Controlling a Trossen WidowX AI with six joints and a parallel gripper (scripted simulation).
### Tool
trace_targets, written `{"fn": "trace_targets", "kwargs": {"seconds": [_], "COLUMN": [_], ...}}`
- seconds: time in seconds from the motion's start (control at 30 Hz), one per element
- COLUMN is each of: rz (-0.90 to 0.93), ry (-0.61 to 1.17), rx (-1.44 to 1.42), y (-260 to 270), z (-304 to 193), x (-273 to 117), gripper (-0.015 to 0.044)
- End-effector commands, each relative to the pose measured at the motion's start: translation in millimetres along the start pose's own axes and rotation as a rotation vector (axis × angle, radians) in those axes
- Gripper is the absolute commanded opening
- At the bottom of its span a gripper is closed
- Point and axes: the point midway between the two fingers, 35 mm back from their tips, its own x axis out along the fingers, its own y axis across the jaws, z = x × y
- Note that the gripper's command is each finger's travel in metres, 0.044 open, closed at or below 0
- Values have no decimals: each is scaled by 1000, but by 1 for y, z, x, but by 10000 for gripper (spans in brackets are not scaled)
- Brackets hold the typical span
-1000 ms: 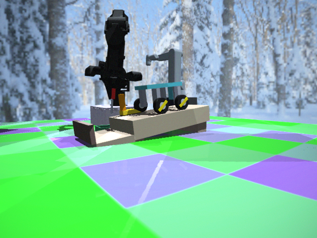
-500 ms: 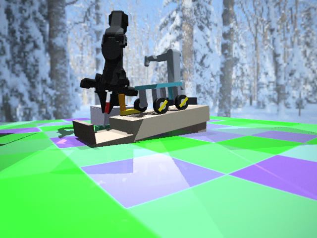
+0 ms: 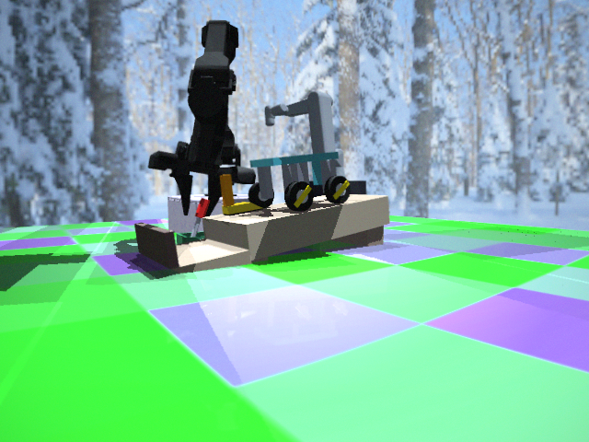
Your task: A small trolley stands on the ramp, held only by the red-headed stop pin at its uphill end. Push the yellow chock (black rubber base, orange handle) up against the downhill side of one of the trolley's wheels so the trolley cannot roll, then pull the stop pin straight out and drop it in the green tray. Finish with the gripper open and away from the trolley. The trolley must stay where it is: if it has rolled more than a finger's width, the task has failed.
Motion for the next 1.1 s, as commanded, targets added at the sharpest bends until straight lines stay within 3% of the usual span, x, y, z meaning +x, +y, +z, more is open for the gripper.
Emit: {"fn": "trace_targets", "kwargs": {"seconds": [0.0,1.07], "rz": [3,1], "ry": [-1,-1], "rx": [2,2], "y": [-2,-22], "z": [0,-1], "x": [1,5], "gripper": [190,190]}}
